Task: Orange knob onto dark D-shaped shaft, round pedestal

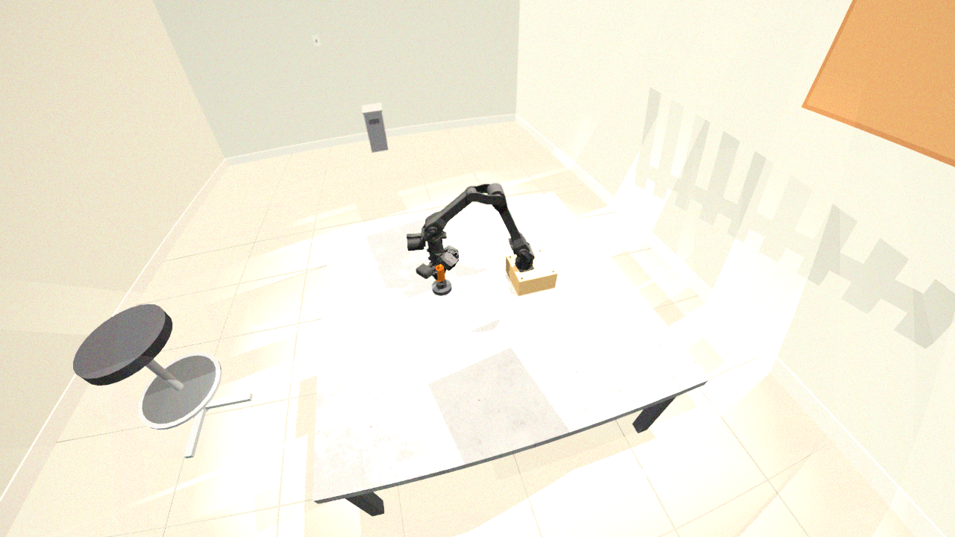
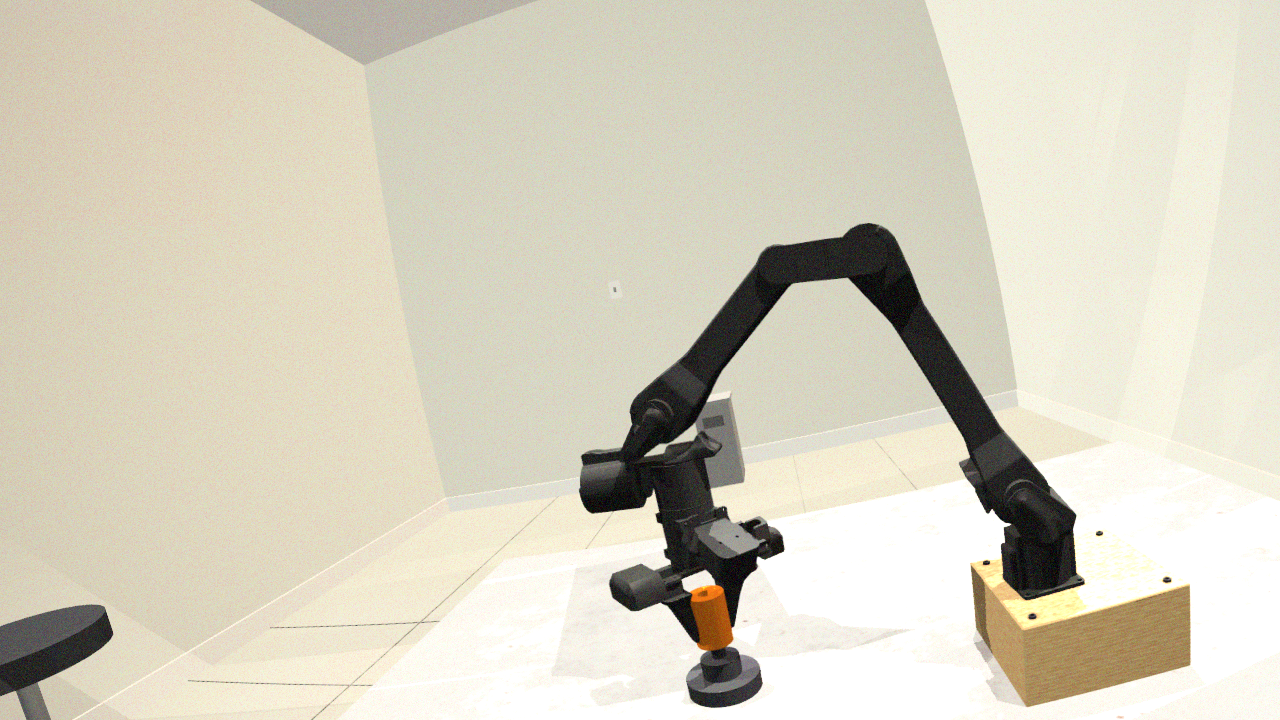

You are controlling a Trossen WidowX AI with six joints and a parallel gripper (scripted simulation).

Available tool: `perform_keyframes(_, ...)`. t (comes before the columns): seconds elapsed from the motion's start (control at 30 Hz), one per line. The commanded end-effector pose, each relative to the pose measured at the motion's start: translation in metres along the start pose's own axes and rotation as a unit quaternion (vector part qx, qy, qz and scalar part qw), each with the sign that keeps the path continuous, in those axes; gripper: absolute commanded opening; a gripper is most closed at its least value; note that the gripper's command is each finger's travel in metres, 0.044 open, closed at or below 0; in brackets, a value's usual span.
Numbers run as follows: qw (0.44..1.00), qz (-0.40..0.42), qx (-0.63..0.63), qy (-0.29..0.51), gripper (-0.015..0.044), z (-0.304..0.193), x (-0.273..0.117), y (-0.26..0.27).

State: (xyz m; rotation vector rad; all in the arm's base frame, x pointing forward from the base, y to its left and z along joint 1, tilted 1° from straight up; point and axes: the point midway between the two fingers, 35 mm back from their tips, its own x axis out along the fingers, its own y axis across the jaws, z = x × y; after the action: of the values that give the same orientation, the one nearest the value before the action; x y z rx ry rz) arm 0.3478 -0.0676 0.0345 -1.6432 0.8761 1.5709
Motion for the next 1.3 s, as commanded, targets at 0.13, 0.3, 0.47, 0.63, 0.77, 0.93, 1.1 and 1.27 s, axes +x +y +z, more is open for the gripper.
perform_keyframes(0.13,1.0,-0.001,-0.003,0.0,0.0,0.0005,0.0012,-0.0001)
perform_keyframes(0.3,1.0,-0.001,-0.003,0.0,0.0,-0.0002,0.0017,-0.0007)
perform_keyframes(0.47,1.0,-0.001,-0.003,0.0,0.0,-0.0002,0.0006,-0.0007)
perform_keyframes(0.63,1.0,-0.002,-0.003,0.0,0.0,-0.0013,-0.0036,-0.0016)
perform_keyframes(0.77,0.999,-0.002,-0.046,0.0,0.0,-0.0015,-0.004,-0.0019)
perform_keyframes(0.93,0.994,-0.002,-0.108,0.0,0.0,-0.0017,-0.0035,-0.0022)
perform_keyframes(1.1,0.994,-0.001,-0.108,0.0,0.0,-0.0008,-0.0009,-0.0013)
perform_keyframes(1.27,0.994,-0.001,-0.108,0.0,0.0,-0.0001,0.0009,-0.0005)
